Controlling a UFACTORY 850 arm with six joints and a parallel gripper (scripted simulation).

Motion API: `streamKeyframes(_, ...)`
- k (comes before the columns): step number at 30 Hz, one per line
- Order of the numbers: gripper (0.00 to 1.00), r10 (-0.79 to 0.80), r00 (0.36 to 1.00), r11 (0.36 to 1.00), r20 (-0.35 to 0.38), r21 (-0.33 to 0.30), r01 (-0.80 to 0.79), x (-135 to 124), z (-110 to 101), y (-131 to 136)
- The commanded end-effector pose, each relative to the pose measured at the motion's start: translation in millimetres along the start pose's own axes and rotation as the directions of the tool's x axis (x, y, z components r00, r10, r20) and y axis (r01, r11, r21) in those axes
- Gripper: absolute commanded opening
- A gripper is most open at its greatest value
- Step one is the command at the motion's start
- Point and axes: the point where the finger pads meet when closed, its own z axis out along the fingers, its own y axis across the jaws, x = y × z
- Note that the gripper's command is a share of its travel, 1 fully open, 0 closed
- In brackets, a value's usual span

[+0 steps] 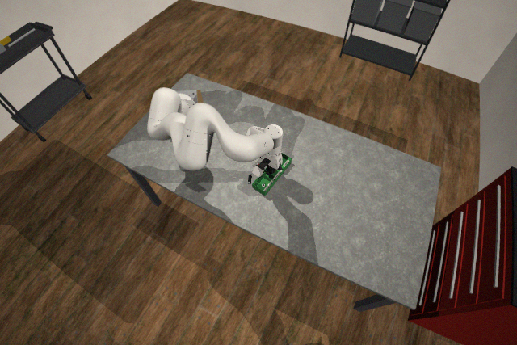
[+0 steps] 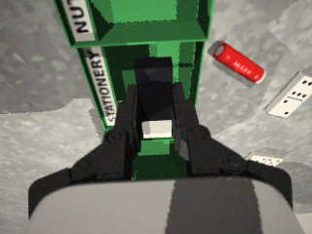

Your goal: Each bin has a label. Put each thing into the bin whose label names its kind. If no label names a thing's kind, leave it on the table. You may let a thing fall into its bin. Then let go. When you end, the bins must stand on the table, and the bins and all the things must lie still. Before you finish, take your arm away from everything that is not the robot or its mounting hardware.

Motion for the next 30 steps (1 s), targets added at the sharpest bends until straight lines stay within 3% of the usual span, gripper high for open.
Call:
streamKeyframes(1,0.0,0.0,1.0,1.0,0.0,0.001,0.0,0,7,-1)
streamKeyframes(11,0.0,0.0,1.0,1.0,0.0,0.001,0.0,0,23,-1)
streamKeyframes(22,0.0,0.0,1.0,1.0,0.0,0.001,0.0,0,23,-1)
streamKeyframes(23,0.29,0.0,1.0,1.0,0.0,0.001,0.0,0,23,-1)
streamKeyframes(30,0.29,0.0,1.0,1.0,0.0,0.001,0.0,0,23,-1)
